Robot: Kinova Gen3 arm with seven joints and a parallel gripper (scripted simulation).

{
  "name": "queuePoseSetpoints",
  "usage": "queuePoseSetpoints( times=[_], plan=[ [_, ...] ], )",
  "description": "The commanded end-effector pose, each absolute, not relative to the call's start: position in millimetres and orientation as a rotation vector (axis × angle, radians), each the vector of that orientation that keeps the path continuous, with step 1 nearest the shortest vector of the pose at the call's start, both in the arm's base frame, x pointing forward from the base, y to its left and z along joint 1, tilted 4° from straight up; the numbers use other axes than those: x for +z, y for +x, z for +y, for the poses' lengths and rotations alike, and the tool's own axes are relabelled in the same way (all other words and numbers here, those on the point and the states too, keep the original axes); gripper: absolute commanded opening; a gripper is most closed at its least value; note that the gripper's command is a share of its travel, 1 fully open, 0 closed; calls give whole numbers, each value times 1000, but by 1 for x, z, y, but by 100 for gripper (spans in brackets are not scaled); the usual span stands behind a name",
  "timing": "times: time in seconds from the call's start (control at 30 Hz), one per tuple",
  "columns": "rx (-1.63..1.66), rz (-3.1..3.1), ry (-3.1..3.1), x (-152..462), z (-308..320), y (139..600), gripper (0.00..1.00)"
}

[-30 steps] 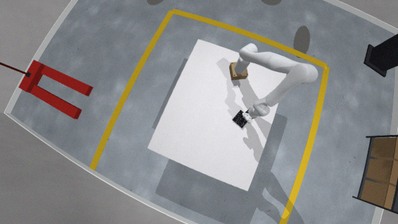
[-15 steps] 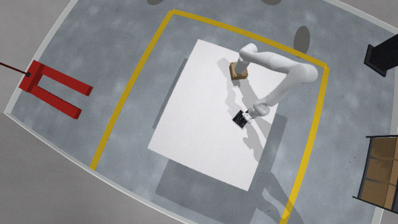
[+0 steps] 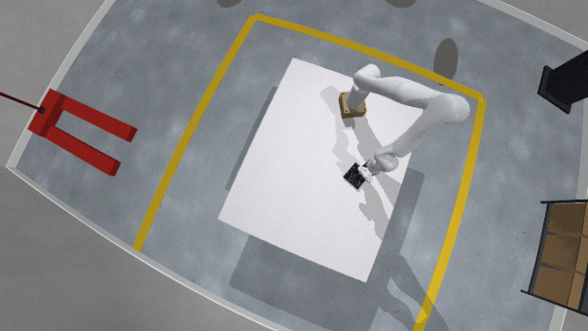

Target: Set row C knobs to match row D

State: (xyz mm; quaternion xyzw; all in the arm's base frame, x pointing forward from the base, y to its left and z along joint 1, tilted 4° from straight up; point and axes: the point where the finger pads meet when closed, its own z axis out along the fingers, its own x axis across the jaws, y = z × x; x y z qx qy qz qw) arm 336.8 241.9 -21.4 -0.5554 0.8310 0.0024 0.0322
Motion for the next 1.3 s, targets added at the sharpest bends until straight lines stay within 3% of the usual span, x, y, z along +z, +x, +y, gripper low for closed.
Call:
queuePoseSetpoints(
  times=[0.0, 1.27],
  plan=[
    [8, 2557, -1709, -21, 242, 337, 30],
    [6, 2521, -1761, -21, 242, 337, 30]
  ],
)
